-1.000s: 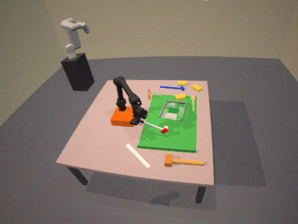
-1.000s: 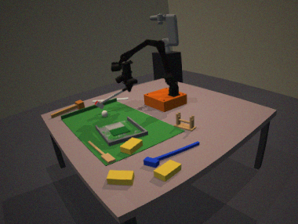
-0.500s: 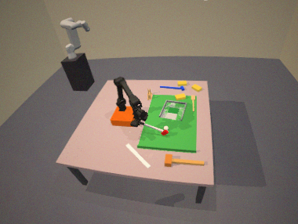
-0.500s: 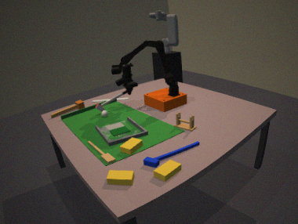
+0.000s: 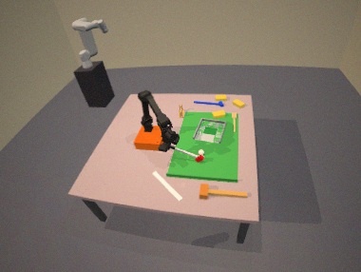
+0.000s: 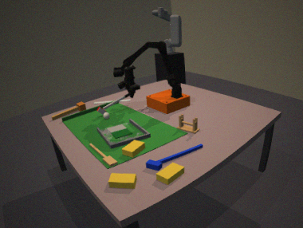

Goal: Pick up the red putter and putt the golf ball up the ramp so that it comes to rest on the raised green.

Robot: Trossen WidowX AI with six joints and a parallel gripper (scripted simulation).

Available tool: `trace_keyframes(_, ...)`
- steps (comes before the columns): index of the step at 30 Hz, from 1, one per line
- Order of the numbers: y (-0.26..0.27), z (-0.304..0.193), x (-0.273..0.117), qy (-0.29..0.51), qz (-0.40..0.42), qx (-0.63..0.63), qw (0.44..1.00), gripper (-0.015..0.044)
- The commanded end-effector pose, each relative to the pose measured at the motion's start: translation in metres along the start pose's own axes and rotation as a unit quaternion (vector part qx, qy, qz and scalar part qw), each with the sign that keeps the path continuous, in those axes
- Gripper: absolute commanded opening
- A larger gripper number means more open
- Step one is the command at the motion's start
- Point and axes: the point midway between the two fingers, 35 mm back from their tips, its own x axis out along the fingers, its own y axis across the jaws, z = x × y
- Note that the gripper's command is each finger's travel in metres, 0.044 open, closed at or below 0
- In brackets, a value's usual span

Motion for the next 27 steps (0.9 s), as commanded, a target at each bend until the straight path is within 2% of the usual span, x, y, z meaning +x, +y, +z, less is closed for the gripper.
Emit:
trace_keyframes(1,-0.001,0.0,-0.001,-0.001,-0.001,0.0,1.0,0.0)
trace_keyframes(9,-0.03,0.001,0.002,-0.004,-0.004,0.002,1.0,0.0)
trace_keyframes(19,-0.026,0.0,0.004,-0.001,-0.001,0.005,1.0,0.0)
trace_keyframes(27,0.067,0.009,0.002,-0.003,0.0,0.003,1.0,0.0)
